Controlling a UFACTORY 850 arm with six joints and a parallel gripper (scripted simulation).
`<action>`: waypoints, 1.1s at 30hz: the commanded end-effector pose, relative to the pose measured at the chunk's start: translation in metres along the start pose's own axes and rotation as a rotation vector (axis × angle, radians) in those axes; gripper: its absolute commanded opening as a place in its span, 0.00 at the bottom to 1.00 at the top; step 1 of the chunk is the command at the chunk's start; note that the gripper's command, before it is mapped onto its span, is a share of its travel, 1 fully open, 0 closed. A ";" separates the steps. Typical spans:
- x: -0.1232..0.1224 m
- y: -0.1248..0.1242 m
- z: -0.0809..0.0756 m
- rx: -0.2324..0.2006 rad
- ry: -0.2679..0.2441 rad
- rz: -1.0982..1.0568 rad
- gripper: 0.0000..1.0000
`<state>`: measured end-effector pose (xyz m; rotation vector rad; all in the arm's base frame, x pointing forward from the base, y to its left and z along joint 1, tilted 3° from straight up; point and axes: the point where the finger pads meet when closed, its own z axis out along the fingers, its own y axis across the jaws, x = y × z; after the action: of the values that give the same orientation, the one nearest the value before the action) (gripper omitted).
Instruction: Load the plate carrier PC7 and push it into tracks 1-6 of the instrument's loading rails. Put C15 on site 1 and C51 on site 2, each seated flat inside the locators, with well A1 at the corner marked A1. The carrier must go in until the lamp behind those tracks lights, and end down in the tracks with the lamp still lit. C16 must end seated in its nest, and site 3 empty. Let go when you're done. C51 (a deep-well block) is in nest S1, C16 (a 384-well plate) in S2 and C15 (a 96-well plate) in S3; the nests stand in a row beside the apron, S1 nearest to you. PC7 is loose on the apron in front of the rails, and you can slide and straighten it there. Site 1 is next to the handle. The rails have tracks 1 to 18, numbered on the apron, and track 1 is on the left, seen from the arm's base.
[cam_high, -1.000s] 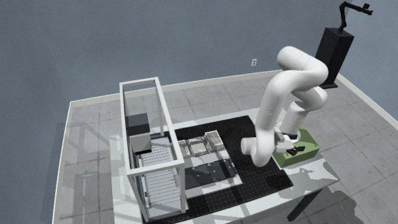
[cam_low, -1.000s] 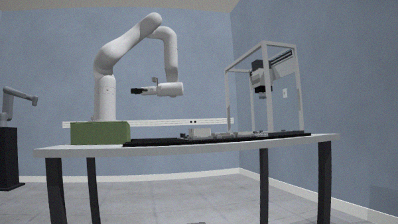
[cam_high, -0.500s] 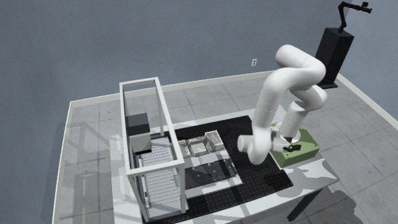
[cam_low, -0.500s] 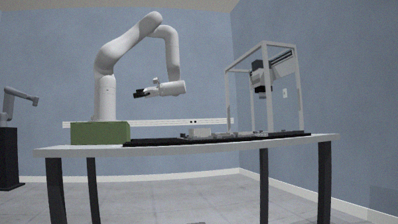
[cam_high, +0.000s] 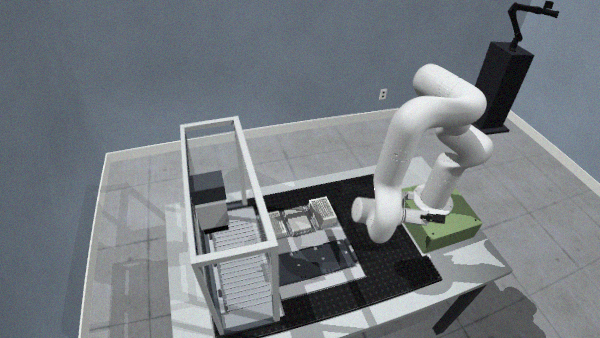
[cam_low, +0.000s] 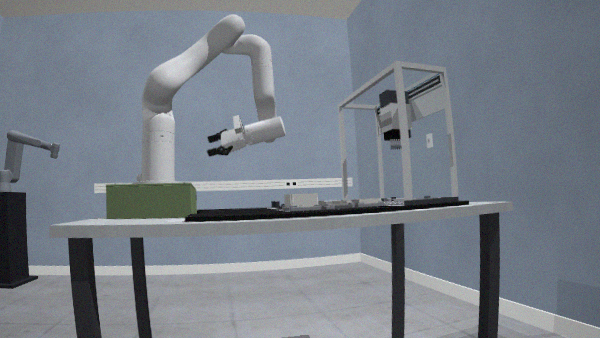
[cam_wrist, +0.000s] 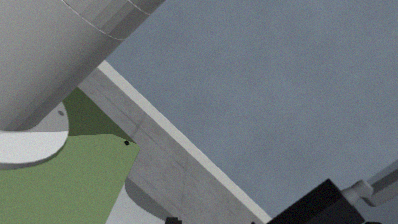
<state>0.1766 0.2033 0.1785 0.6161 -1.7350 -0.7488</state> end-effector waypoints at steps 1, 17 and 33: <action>-0.003 -0.010 -0.008 0.028 -0.037 -0.153 1.00; -0.011 -0.041 -0.032 0.149 -0.106 -0.585 1.00; -0.016 -0.073 -0.059 0.311 -0.125 -1.022 1.00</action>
<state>0.2340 0.1606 0.1304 1.6175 -1.6410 -1.1802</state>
